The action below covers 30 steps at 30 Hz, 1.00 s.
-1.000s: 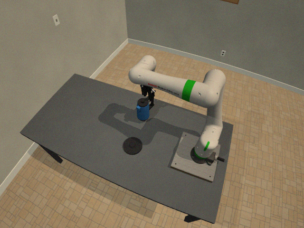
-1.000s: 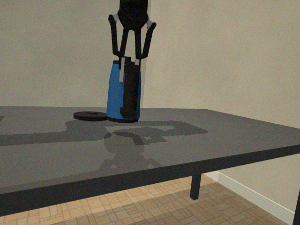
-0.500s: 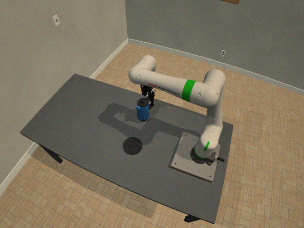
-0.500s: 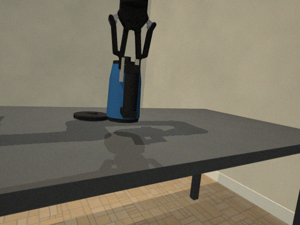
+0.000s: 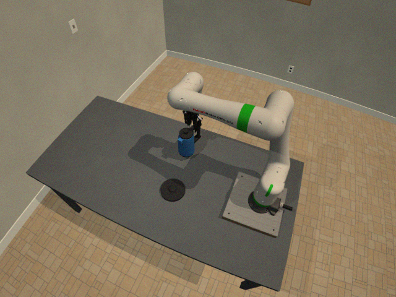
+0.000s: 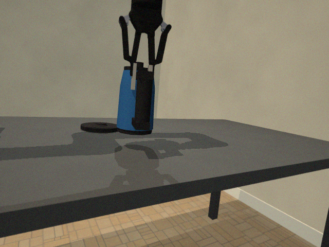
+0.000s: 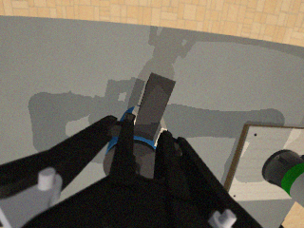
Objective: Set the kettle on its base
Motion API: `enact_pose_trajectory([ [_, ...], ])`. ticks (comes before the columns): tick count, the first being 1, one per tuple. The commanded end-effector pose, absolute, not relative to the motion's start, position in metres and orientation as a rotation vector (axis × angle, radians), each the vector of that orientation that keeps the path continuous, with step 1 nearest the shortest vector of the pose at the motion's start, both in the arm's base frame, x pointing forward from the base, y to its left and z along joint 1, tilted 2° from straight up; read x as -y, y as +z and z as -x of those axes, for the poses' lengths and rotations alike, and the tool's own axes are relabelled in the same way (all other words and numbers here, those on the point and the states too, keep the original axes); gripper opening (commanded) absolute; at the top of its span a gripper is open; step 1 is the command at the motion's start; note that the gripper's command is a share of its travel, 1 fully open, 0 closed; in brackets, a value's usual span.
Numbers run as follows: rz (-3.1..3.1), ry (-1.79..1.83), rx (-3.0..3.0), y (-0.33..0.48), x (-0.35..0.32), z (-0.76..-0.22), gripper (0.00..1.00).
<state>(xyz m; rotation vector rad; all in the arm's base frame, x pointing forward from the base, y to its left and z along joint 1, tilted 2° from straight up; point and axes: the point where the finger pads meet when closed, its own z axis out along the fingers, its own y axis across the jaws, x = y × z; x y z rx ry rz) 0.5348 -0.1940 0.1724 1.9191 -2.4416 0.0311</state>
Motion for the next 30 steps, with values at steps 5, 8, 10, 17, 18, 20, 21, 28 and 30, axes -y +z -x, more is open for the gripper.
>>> enact_pose_trajectory([
  [5,-1.919,0.032,2.442,0.173,0.194,-0.535,0.00],
  [8,-1.919,0.032,2.442,0.173,0.194,-0.535,0.00],
  [10,-1.919,0.032,2.442,0.173,0.194,-0.535,0.00],
  [17,-1.919,0.032,2.442,0.173,0.191,-0.535,0.00],
  [18,-1.919,0.032,2.442,0.173,0.191,-0.535,0.00],
  [20,-1.919,0.032,2.442,0.173,0.190,-0.534,0.00],
  [21,-1.919,0.032,2.442,0.172,0.189,-0.534,0.00],
  [28,-1.919,0.032,2.442,0.172,0.184,-0.534,0.00],
  [30,-1.919,0.032,2.442,0.172,0.181,-0.533,0.00],
])
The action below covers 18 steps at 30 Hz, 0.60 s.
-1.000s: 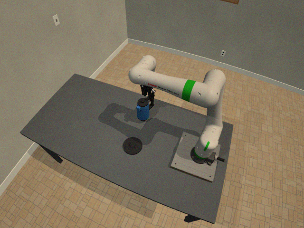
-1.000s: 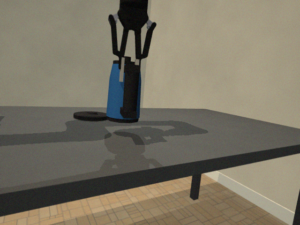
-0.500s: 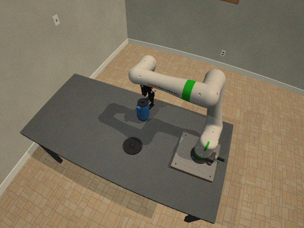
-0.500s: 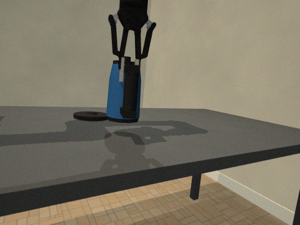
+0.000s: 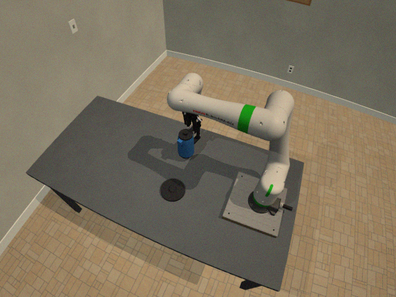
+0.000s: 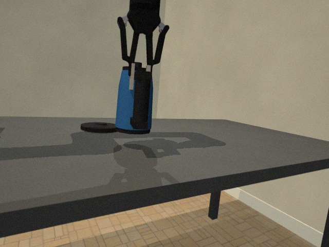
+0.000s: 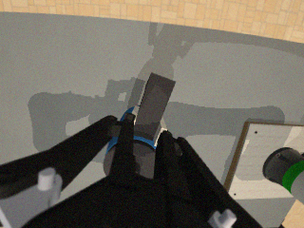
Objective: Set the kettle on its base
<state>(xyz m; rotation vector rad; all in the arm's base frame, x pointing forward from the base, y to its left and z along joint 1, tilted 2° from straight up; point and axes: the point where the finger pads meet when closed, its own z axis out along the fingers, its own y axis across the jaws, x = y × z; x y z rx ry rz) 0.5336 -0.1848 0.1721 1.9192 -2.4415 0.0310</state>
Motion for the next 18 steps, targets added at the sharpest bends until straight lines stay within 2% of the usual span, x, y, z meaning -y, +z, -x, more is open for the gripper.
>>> enact_pose_trajectory([
  [1,-1.919,0.032,2.442,0.172,0.179,-0.533,0.00],
  [18,-1.919,0.032,2.442,0.171,0.148,-0.529,0.00],
])
